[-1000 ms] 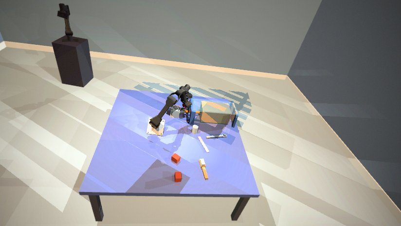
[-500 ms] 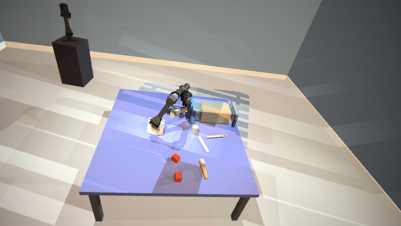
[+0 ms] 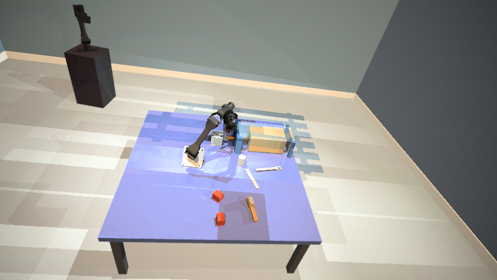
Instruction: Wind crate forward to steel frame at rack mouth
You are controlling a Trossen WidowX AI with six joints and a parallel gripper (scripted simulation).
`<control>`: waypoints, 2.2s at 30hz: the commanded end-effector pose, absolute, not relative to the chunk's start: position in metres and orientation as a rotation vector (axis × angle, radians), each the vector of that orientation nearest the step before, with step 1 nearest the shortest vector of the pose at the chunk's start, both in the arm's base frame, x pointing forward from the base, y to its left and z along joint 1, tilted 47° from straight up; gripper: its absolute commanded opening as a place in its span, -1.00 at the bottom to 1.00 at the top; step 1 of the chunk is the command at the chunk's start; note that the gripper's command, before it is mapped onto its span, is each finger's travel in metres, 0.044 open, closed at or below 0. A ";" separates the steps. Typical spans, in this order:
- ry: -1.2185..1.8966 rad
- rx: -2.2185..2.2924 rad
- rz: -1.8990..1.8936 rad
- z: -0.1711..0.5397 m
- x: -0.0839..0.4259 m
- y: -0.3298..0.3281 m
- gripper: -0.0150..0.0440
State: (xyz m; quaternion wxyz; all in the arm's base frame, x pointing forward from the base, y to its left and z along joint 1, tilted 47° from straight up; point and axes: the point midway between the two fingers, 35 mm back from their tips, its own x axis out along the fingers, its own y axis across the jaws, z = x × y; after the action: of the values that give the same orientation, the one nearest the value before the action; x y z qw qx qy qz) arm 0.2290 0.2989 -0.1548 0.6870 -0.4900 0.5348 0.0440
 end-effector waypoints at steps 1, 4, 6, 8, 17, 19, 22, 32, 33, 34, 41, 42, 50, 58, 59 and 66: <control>1.212 -1.076 0.124 -0.167 0.219 0.309 -0.49; 1.212 -1.075 0.125 -0.169 0.217 0.311 -0.49; 1.212 -1.075 0.125 -0.170 0.215 0.312 -0.49; 1.212 -1.075 0.125 -0.172 0.214 0.313 -0.49; 1.212 -1.074 0.126 -0.177 0.207 0.318 -0.49; 1.212 -1.074 0.126 -0.179 0.205 0.319 -0.49; 1.213 -1.074 0.126 -0.180 0.202 0.321 -0.49; 1.213 -1.073 0.127 -0.186 0.193 0.326 -0.49; 1.213 -1.073 0.127 -0.186 0.192 0.326 -0.49; 1.213 -1.073 0.127 -0.187 0.191 0.327 -0.49; 1.214 -1.073 0.128 -0.190 0.184 0.329 -0.49; 1.214 -1.073 0.128 -0.191 0.183 0.330 -0.49; 1.214 -1.072 0.129 -0.194 0.174 0.332 -0.49; 1.215 -1.072 0.130 -0.196 0.165 0.334 -0.49; 1.215 -1.072 0.130 -0.197 0.164 0.334 -0.49; 1.216 -1.072 0.130 -0.199 0.156 0.335 -0.49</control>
State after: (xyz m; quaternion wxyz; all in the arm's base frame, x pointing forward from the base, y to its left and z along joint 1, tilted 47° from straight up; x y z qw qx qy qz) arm 0.1802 0.3315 -0.1905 0.6998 -0.4786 0.5285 0.0430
